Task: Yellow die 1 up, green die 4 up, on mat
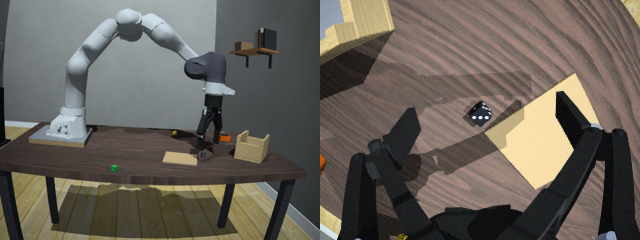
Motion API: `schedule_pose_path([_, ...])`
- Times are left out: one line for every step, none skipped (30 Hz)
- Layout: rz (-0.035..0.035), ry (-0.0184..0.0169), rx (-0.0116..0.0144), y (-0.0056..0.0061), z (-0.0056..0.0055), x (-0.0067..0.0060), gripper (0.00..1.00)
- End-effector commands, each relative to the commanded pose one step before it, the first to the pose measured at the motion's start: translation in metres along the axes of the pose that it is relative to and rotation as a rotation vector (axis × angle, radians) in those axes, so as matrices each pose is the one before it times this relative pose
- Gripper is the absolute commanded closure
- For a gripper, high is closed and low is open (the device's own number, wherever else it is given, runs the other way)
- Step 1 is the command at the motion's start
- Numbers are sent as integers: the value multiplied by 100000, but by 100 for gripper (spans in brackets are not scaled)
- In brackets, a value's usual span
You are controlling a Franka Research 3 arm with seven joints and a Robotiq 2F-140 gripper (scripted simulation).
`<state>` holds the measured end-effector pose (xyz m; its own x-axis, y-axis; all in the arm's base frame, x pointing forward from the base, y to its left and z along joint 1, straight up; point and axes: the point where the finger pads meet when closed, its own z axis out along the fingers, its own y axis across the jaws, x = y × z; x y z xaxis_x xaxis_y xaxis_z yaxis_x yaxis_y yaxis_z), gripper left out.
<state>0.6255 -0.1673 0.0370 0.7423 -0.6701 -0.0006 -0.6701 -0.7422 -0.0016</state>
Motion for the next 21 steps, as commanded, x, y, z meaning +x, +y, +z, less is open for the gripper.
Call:
schedule_pose_path([757, -52, 2, -264, -15, -310, 0])
schedule_pose_path([0, 0, 0, -89, 0, -120, 0])
schedule_pose_path([0, 0, 0, -104, 0, -140, 0])
schedule_pose_path([0, 0, 0, -119, 0, -161, 0])
schedule_pose_path([0, 0, 0, -138, 0, -186, 0])
schedule_pose_path([0, 0, 0, -154, 0, -209, 0])
schedule_pose_path([0, 0, 0, -175, 0, -235, 0])
schedule_pose_path([0, 0, 0, 0, 0, 0, 0])
schedule_pose_path([0, 0, 0, 0, 0, 0, 0])
schedule_pose_path([0, 0, 0, -193, 0, -261, 0])
schedule_pose_path([0, 0, 0, -213, 0, -289, 0])
schedule_pose_path([0, 0, 0, -236, 0, -319, 0])
schedule_pose_path([0, 0, 0, -258, 0, -349, 0])
schedule_pose_path([0, 0, 0, -282, 0, -381, 0])
schedule_pose_path([0, 0, 0, -306, 0, -414, 0])
schedule_pose_path([0, 0, 0, -332, 0, -449, 0])
schedule_pose_path([0, 0, 0, -359, 0, -485, 0])
schedule_pose_path([0, 0, 0, -390, 0, -526, 0])
schedule_pose_path([0, 0, 0, -420, 0, -567, 0])
schedule_pose_path([0, 0, 0, -453, 0, -612, 0])
schedule_pose_path([0, 0, 0, -489, 0, -661, 0])
